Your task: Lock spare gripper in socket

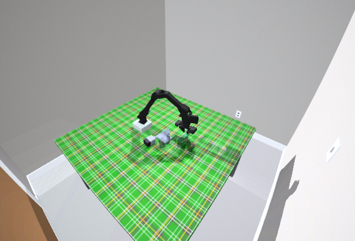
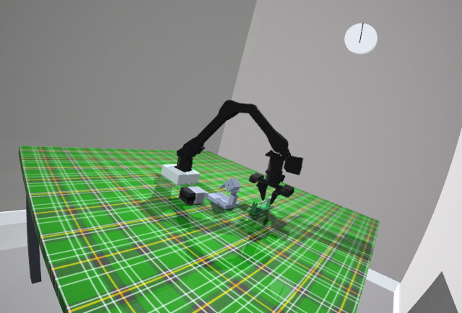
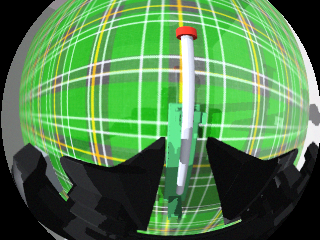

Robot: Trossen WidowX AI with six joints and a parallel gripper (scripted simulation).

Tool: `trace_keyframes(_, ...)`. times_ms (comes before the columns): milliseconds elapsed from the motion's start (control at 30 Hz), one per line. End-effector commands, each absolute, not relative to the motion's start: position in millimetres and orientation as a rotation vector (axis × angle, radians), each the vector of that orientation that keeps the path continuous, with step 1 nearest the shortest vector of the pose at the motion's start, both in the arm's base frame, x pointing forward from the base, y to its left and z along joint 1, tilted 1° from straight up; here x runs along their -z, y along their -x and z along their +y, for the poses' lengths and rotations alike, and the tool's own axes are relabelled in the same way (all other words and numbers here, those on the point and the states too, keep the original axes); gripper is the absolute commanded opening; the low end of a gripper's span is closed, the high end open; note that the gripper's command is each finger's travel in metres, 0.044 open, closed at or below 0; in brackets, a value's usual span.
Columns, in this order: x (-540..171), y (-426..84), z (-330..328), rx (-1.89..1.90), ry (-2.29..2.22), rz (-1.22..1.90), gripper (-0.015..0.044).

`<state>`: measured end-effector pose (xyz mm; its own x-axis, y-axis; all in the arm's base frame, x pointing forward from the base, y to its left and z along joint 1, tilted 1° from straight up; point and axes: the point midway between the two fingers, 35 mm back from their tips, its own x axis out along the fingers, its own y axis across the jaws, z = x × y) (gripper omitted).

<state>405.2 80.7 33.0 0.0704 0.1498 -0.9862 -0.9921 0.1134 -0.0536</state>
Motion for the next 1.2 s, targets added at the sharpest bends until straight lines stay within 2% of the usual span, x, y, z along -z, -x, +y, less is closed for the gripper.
trace_keyframes(0, -27, -404, 81, -1.159, 1.046, 1.101, 0.018)
trace_keyframes(200, -21, -404, 81, -1.159, 1.046, 1.101, 0.018)
trace_keyframes(400, -21, -404, 81, -1.159, 1.046, 1.101, 0.0023)
trace_keyframes(500, -21, -404, 81, -1.159, 1.046, 1.101, 0.0003)
trace_keyframes(1167, -43, -396, 79, -1.173, 1.034, 1.131, 0.0)
